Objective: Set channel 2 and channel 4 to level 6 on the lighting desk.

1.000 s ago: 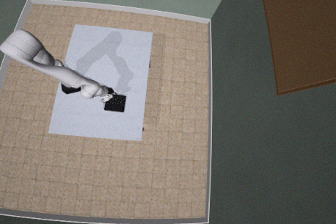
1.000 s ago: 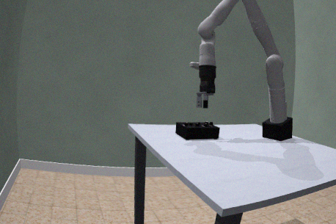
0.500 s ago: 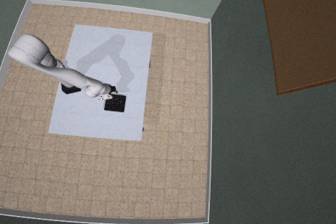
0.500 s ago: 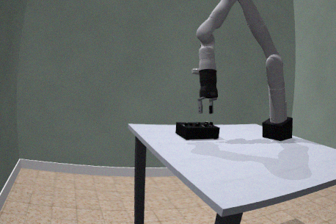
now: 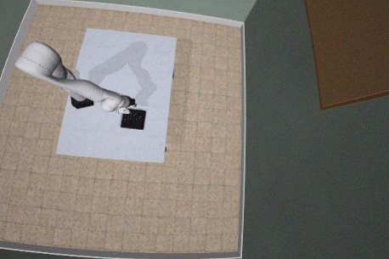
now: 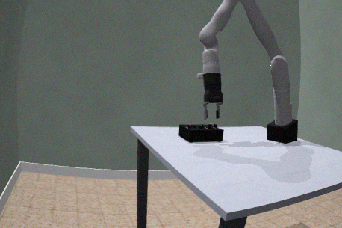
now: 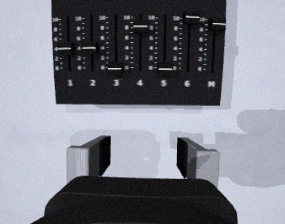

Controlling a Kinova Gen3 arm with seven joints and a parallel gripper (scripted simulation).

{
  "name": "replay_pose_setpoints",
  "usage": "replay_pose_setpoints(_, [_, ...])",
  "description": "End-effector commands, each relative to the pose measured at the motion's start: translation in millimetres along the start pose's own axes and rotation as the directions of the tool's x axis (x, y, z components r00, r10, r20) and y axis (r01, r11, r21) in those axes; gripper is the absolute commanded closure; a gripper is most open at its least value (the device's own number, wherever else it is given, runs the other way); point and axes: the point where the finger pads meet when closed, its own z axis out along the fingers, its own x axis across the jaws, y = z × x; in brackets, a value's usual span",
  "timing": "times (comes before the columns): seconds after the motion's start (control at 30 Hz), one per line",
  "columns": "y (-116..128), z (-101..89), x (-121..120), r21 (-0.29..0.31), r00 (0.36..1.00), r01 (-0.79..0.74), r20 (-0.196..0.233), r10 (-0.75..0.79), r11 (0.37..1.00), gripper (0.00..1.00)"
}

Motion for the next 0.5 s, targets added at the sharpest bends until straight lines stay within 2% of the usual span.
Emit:
replay_pose_setpoints(0.0, [1.8, 1.4, 0.1, -0.003, 1.0, -0.005, -0.003, 0.005, 1.0, 0.0])
replay_pose_setpoints(0.47, [2.1, 1.7, 0.2, -0.003, 1.0, -0.01, -0.003, 0.01, 1.0, 0.0])
